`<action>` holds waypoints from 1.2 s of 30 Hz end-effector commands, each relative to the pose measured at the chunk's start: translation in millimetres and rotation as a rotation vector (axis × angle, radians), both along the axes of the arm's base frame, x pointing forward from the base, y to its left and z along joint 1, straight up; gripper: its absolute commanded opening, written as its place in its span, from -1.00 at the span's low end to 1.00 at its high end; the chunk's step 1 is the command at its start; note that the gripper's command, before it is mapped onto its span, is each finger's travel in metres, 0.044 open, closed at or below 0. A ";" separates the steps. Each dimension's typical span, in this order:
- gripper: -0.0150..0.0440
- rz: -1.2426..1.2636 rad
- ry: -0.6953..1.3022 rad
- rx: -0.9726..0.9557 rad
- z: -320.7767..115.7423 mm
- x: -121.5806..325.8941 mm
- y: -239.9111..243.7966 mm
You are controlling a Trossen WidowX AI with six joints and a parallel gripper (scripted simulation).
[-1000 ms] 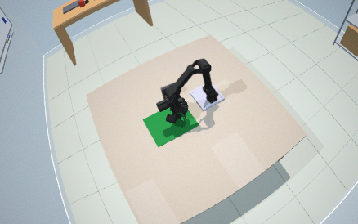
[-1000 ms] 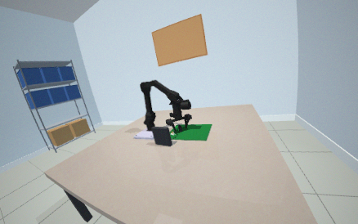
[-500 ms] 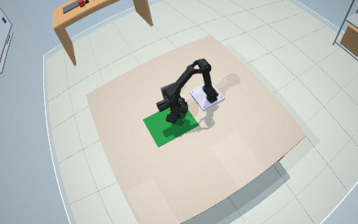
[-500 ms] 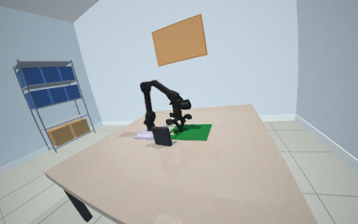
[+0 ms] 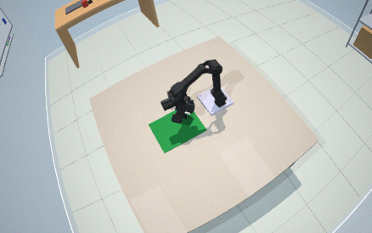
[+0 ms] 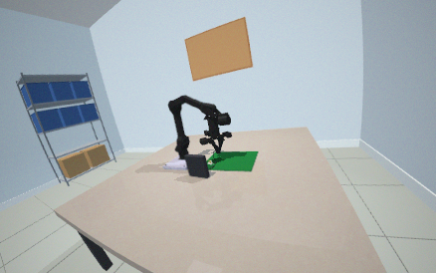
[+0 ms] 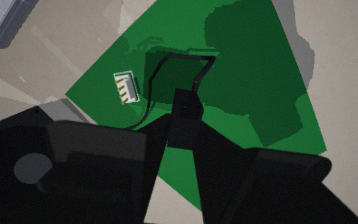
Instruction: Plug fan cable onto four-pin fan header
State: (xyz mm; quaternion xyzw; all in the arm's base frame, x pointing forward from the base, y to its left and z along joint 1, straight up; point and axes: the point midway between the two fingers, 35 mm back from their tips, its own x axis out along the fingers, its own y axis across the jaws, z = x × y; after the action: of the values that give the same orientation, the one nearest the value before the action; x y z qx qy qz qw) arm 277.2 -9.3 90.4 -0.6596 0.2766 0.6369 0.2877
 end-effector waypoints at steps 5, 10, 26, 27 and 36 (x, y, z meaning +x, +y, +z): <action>-0.49 0.203 0.008 -0.008 -0.8 -31.5 -31.0; -0.49 0.314 0.009 -0.013 -2.6 -48.3 -43.8; -0.49 0.319 0.009 -0.013 -1.0 -43.6 -46.7; -0.49 0.319 0.009 -0.013 -1.0 -43.6 -46.7; -0.49 0.320 0.009 -0.013 -0.8 -42.0 -47.4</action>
State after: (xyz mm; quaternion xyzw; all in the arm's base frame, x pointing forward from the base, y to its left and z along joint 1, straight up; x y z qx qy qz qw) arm 234.9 -56.6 89.3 -0.6940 0.1757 0.6750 0.1787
